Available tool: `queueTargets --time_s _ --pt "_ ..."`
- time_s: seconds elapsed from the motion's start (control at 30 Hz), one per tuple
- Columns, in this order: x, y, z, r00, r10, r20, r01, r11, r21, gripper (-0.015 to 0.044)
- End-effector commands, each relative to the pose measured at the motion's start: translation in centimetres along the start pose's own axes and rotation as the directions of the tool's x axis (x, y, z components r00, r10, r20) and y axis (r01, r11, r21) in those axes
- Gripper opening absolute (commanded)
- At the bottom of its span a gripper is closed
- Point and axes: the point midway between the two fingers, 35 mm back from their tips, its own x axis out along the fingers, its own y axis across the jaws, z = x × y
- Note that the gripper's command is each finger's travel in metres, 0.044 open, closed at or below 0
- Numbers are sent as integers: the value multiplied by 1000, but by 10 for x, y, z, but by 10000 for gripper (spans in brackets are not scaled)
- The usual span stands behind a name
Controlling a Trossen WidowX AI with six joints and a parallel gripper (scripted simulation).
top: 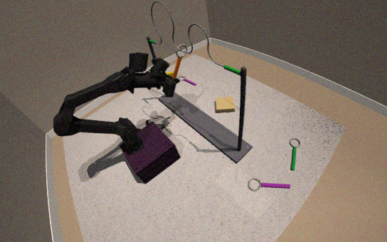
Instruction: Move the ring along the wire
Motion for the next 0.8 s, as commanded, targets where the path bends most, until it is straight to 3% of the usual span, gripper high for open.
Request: queueTargets --time_s 0.0,0.77 --pt "-1 9 0 1000 18 -4 -18 999 36 -150" --pt "-19 76 17 971 241 2 -219 879 424 -150"
